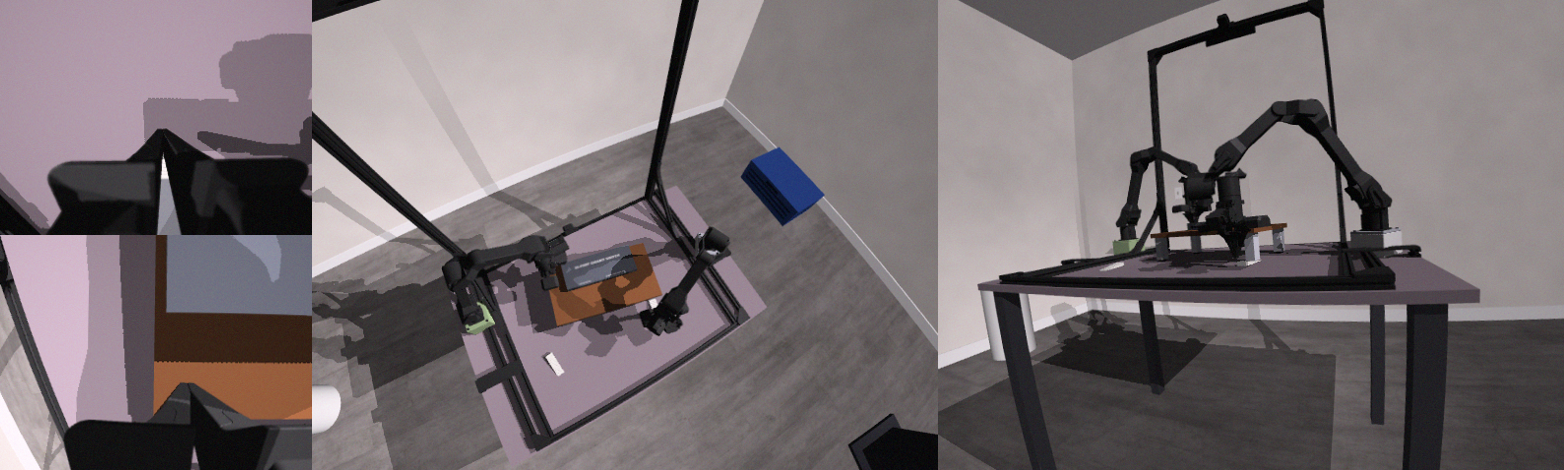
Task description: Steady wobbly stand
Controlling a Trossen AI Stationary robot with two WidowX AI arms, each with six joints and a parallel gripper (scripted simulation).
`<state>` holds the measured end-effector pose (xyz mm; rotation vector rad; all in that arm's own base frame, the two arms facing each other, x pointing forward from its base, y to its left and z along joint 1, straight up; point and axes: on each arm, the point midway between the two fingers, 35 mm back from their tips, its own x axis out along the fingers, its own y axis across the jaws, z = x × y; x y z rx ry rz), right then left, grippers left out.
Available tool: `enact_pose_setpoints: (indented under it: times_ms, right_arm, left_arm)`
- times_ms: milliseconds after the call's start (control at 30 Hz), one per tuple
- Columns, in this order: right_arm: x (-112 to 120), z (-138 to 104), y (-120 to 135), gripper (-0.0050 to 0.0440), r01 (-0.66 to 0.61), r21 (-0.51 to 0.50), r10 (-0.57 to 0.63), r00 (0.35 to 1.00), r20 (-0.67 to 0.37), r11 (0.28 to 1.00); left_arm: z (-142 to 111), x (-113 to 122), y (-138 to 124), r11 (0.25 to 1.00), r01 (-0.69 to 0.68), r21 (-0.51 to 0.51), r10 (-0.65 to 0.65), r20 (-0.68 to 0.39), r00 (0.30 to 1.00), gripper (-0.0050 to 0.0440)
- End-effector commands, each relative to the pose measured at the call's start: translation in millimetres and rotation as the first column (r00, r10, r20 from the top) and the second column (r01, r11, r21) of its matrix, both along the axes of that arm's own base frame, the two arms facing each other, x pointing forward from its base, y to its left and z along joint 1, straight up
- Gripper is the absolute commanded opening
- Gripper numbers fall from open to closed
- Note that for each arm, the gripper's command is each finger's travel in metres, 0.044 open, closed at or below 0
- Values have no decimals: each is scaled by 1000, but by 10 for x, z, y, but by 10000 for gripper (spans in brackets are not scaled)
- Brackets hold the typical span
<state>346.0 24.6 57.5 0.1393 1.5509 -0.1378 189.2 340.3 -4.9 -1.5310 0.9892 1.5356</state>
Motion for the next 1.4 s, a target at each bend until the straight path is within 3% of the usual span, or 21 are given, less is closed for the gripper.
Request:
enact_pose_setpoints:
  times_ms: [0, 433, 467, 567, 1000, 1033, 1200, 1367]
  right_arm:
    - [-8, -80, 1, 0, 3, 0, -3, 1000, -15, 1000]
    - [-8, -80, 1, 0, 3, 0, -3, 1000, -15, 1000]
    - [0, 654, 0, 0, 0, 0, 0, 1000, 0, 1000]
    - [0, 654, 0, 0, 0, 0, 0, 1000, 0, 1000]
    - [0, 654, 0, 0, 0, 0, 0, 1000, 0, 1000]
    - [-8, 632, -1, 0, 0, 0, 0, 1000, 0, 1000]
    - [-8, 632, -1, 0, 0, 0, 0, 1000, 0, 1000]
    - [-8, 632, -1, 0, 0, 0, 0, 1000, 0, 1000]
  left_arm:
    - [514, 43, 68, 999, 0, 39, -1, 22, 1000, 0]
    - [514, 43, 68, 999, 0, 39, -1, 22, 1000, 0]
    - [1184, 37, 61, 999, 0, 35, -1, 19, 1000, 0]
    - [1387, 36, 60, 999, 0, 35, -1, 19, 1000, 0]
    - [1387, 36, 60, 999, 0, 35, -1, 19, 1000, 0]
    - [1459, 75, 129, 996, 14, 92, -19, 50, 999, 440]
    - [1881, 270, 477, 940, 64, 334, -120, 149, 981, 440]
    - [2437, 426, 755, 821, 82, 565, -233, 201, 952, 440]
